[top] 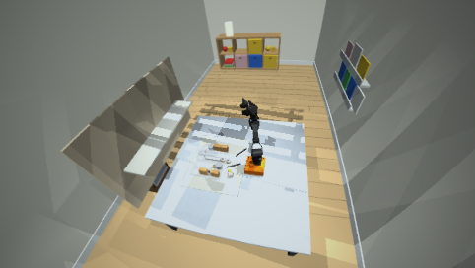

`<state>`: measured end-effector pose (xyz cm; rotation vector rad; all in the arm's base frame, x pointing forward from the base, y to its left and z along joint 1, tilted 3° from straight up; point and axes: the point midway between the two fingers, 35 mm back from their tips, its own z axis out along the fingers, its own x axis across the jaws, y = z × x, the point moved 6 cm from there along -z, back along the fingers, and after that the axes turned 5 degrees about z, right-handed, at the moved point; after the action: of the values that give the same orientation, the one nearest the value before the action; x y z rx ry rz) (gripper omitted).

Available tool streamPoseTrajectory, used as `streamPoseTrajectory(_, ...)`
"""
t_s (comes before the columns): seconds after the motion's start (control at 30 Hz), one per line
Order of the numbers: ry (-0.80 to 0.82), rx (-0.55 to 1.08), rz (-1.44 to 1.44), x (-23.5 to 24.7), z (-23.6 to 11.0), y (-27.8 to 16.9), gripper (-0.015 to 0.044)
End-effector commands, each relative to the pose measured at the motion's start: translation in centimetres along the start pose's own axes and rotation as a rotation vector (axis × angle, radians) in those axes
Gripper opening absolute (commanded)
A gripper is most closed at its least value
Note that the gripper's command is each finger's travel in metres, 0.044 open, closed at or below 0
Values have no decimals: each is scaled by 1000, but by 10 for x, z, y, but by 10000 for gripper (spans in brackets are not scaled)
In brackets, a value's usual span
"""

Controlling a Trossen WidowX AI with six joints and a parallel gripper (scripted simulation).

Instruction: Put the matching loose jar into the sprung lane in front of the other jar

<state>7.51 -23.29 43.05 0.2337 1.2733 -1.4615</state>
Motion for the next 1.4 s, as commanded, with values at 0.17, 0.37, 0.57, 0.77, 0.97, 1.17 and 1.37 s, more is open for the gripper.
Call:
streamPoseTrajectory(0.17,143,-187,381,17,21,53,440)
streamPoseTrajectory(0.37,424,-399,794,28,29,134,440)
streamPoseTrajectory(0.57,780,-534,1053,27,11,216,440)
streamPoseTrajectory(0.77,1215,-568,1192,20,-32,288,440)
streamPoseTrajectory(0.97,1654,-450,1170,10,-93,339,440)
streamPoseTrajectory(1.17,1992,-145,966,-3,-176,365,440)
streamPoseTrajectory(1.37,2032,-48,897,-4,-195,366,440)
